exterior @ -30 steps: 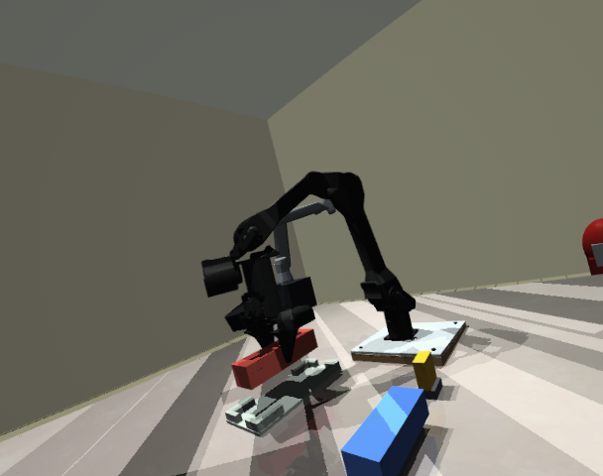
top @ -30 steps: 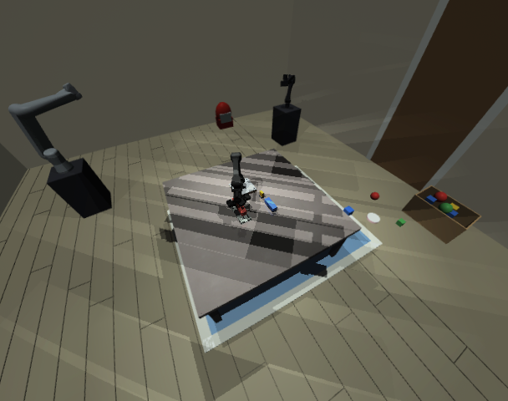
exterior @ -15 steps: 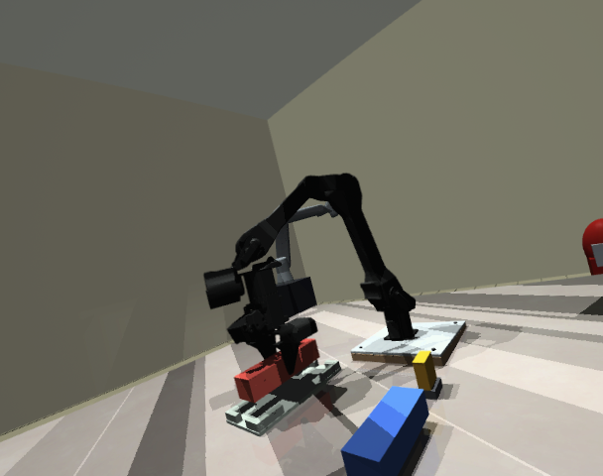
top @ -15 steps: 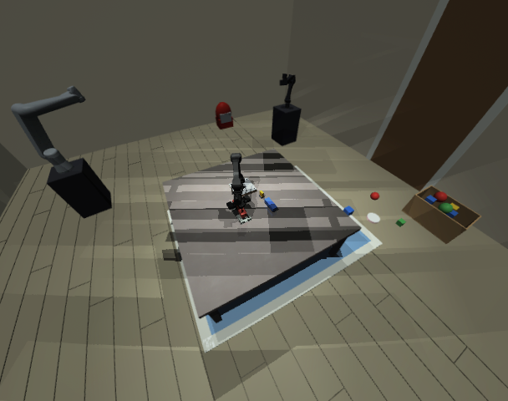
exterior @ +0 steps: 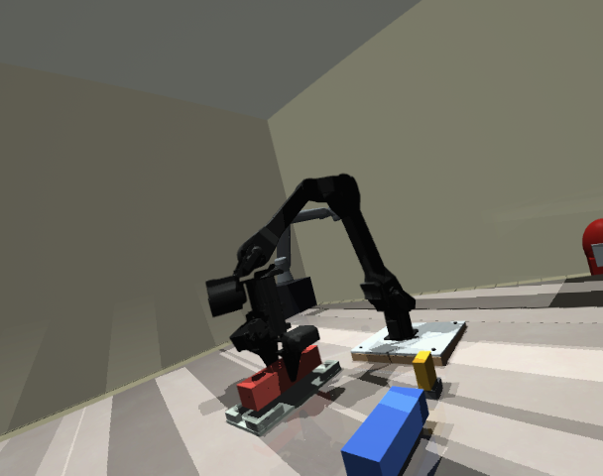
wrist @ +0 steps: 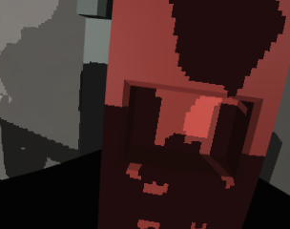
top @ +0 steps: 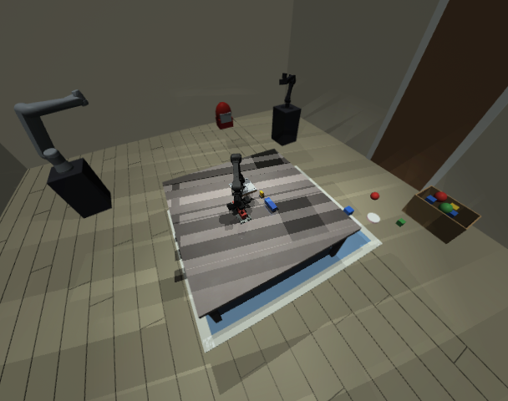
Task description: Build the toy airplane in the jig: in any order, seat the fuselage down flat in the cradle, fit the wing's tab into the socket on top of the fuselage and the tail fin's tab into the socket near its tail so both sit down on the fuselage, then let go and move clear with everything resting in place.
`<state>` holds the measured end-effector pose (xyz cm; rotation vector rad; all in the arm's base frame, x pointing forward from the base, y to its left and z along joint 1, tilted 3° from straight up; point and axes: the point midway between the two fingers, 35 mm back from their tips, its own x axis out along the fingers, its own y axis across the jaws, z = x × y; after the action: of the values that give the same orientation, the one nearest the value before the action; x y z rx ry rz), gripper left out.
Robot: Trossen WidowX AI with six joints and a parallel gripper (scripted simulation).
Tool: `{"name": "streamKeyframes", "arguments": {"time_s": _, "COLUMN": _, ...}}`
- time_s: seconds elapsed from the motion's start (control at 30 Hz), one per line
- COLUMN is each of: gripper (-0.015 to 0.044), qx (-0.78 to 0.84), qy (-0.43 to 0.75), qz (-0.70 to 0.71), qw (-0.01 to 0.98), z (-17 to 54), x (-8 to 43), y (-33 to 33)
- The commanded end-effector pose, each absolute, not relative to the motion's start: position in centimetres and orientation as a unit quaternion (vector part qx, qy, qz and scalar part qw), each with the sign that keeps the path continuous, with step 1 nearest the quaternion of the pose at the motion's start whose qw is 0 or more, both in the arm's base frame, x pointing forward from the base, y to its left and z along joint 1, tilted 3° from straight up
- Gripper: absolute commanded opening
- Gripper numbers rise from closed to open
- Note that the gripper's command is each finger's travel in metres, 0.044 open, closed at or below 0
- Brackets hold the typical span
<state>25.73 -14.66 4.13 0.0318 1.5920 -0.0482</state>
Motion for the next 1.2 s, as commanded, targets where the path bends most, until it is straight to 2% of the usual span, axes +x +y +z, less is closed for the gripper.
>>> {"name": "streamKeyframes", "arguments": {"time_s": 0.0, "gripper": 0.0162, "qx": 0.014, "qy": 0.714, "qz": -0.022, "qw": 0.699, "z": 4.1, "x": 25.7, "y": -14.7}}
{"name": "streamKeyframes", "arguments": {"time_s": 0.17, "gripper": 0.0031, "qx": 0.014, "qy": 0.714, "qz": -0.022, "qw": 0.699, "z": 4.1, "x": 25.7, "y": -14.7}}
{"name": "streamKeyframes", "arguments": {"time_s": 0.7, "gripper": 0.044, "qx": 0.014, "qy": 0.714, "qz": -0.022, "qw": 0.699, "z": 4.1, "x": 25.7, "y": -14.7}}
{"name": "streamKeyframes", "arguments": {"time_s": 1.0, "gripper": 0.044, "qx": 0.014, "qy": 0.714, "qz": -0.022, "qw": 0.699, "z": 4.4, "x": 25.8, "y": -14.7}}
{"name": "streamKeyframes", "arguments": {"time_s": 1.17, "gripper": 0.044, "qx": 0.013, "qy": 0.714, "qz": -0.022, "qw": 0.7, "z": 10.9, "x": 26.3, "y": -14.8}}
